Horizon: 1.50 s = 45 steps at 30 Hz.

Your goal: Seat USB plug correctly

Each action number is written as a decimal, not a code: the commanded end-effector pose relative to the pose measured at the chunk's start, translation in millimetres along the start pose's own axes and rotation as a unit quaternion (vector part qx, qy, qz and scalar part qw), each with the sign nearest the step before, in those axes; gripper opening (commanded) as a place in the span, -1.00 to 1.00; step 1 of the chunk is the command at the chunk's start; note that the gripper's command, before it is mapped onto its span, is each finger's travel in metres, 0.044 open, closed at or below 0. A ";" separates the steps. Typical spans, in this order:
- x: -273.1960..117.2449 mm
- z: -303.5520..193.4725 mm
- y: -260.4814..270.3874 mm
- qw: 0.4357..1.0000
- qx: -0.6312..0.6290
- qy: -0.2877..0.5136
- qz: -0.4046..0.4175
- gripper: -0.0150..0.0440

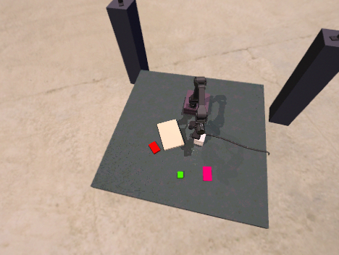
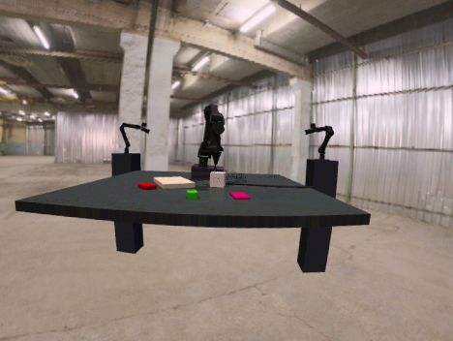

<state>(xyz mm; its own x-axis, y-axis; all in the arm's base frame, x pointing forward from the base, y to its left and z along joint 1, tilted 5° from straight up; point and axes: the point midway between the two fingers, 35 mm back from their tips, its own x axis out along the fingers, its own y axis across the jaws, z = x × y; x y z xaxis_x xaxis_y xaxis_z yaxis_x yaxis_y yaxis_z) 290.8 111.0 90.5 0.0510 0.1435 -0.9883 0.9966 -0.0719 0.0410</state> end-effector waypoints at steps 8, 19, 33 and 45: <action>1.9 -0.7 -0.1 1.000 -0.002 0.002 -0.001 -0.49; 3.2 -0.6 -0.1 1.000 -0.002 0.002 -0.001 -0.49; 4.9 -0.6 -0.1 1.000 -0.002 0.002 -0.001 -0.49; 6.3 -0.5 -0.2 1.000 -0.002 0.002 -0.001 -0.49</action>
<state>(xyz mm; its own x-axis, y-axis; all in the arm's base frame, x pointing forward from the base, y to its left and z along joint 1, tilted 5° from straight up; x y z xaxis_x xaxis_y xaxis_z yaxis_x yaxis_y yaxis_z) 291.0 111.5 85.1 0.0509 0.1436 -0.9883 0.9967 -0.0705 0.0411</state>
